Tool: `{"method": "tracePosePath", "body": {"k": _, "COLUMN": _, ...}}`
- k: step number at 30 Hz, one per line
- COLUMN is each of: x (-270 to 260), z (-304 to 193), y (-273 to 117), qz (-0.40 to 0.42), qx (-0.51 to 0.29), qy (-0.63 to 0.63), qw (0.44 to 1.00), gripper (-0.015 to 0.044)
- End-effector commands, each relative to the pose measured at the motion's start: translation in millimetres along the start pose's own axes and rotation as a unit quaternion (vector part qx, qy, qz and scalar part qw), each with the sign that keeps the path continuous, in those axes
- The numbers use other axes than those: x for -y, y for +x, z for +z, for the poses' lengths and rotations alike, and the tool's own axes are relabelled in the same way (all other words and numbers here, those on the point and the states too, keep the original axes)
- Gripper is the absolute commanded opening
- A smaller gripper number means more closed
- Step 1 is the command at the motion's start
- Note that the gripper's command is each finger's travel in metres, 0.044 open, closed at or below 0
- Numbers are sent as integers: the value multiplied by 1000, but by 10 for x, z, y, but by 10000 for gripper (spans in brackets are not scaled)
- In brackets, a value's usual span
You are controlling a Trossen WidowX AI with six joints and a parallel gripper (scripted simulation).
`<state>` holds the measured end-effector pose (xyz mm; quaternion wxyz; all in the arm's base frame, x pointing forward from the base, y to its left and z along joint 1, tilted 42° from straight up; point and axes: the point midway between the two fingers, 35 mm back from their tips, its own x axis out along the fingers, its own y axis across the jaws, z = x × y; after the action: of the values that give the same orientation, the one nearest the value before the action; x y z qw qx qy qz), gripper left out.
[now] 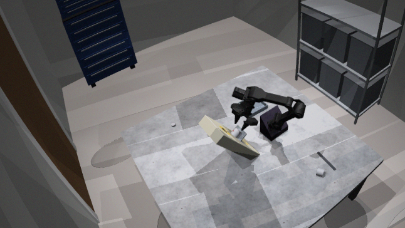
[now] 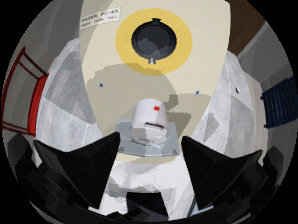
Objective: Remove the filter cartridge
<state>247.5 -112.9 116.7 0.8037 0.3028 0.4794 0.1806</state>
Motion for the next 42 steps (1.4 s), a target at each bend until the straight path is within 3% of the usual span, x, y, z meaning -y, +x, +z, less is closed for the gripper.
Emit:
{"method": "tracePosePath", "body": {"k": 1, "x": -1, "z": -9, "y": 87, "qz": 0, "qx": -2, "qy": 1, "qw": 1000, "gripper": 305}}
{"method": "tracePosePath", "body": {"k": 20, "x": -16, "z": -15, "y": 350, "qz": 2, "qx": -1, "qy": 0, "qw": 1000, "gripper": 305}}
{"method": "tracePosePath", "body": {"k": 23, "x": -5, "z": -12, "y": 312, "qz": -1, "qx": -2, "qy": -2, "qw": 1000, "gripper": 226}}
{"method": "tracePosePath", "body": {"k": 31, "x": -5, "z": -12, "y": 312, "qz": -1, "qx": -2, "qy": -2, "qw": 1000, "gripper": 173}}
{"method": "tracePosePath", "body": {"k": 38, "x": -6, "z": 70, "y": 275, "qz": -1, "qx": -2, "qy": -1, "qw": 1000, "gripper": 0}}
{"method": "tracePosePath", "body": {"k": 42, "x": -8, "z": 195, "y": 219, "qz": -1, "qx": -2, "qy": -1, "qw": 1000, "gripper": 0}}
